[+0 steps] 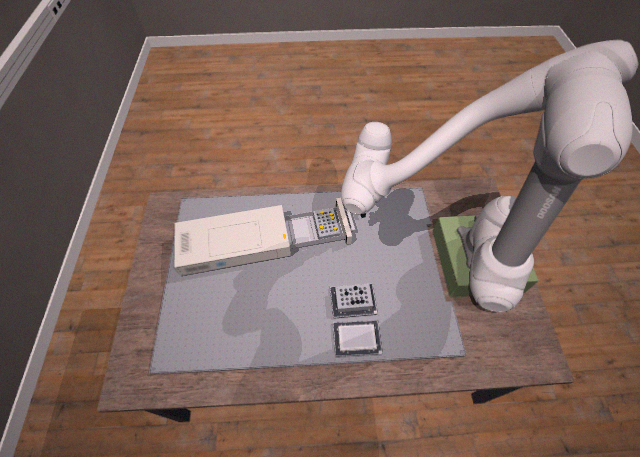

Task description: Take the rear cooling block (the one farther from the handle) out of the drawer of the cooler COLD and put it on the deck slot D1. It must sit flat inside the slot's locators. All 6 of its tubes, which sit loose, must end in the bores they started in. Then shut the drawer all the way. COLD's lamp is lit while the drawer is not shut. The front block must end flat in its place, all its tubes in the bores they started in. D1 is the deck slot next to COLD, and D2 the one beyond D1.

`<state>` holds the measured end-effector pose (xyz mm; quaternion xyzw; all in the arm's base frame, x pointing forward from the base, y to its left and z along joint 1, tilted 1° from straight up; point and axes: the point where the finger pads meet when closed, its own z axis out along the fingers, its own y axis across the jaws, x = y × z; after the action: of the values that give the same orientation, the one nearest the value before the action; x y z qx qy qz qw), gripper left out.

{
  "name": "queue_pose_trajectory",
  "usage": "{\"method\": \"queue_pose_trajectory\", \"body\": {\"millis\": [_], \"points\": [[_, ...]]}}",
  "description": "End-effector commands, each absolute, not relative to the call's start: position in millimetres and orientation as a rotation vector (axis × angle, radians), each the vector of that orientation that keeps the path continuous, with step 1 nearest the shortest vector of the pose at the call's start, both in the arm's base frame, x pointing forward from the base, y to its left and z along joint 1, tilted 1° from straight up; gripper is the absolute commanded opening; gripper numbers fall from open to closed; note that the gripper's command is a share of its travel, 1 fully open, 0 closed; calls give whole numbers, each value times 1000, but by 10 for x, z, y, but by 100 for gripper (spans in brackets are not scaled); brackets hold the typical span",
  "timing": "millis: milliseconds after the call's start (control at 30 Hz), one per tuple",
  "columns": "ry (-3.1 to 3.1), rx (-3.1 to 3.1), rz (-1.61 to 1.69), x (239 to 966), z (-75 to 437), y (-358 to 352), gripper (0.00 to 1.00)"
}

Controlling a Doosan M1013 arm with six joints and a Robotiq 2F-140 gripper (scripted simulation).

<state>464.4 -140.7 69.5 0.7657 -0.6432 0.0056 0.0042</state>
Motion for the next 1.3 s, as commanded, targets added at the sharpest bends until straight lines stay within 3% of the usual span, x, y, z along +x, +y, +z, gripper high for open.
{"method": "queue_pose_trajectory", "body": {"millis": [0,300,1267], "points": [[-2016,2400,18,4626,696,-1537,10],[-2016,2400,19,4569,686,-1867,10],[-2016,2400,18,4570,380,-1871,10]]}}
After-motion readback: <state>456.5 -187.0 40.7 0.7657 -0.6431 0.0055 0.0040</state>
